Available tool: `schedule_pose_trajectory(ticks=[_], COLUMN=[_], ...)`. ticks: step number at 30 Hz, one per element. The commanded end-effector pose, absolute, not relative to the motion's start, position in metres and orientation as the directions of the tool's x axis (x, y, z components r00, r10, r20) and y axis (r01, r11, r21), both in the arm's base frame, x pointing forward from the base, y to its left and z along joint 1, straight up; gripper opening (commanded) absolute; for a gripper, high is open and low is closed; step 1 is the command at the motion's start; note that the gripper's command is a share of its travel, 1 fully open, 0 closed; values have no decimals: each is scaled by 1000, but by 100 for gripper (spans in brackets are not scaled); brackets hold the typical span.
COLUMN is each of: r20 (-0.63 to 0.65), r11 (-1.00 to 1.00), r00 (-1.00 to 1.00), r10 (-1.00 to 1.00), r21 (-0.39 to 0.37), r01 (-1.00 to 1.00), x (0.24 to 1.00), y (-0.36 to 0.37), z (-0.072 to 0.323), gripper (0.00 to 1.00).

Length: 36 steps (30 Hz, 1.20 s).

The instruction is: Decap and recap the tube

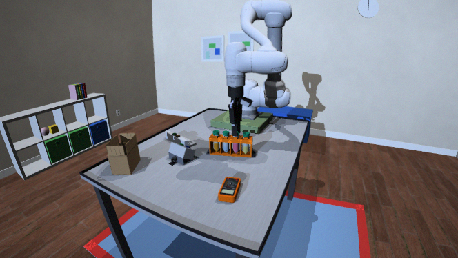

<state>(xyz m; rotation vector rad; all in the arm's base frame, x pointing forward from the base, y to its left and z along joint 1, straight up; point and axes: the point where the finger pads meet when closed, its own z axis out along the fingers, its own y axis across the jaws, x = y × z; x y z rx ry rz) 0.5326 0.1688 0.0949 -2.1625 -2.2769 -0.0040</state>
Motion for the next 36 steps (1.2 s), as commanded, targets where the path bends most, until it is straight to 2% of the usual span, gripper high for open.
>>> schedule_pose_trajectory(ticks=[1,6,16,23,24,36], r20=[0,0,4,-1,4,-1], r11=[51,51,523,544,543,544], r00=[-51,-51,-523,-544,-543,-544], r10=[999,999,852,839,840,839], r21=[1,1,0,1,0,1], r01=[999,999,852,839,840,839], x=[532,532,532,532,532,532], y=[169,169,168,169,168,169], z=[96,96,97,96,97,96], gripper=[30,30,30,30,41,41])
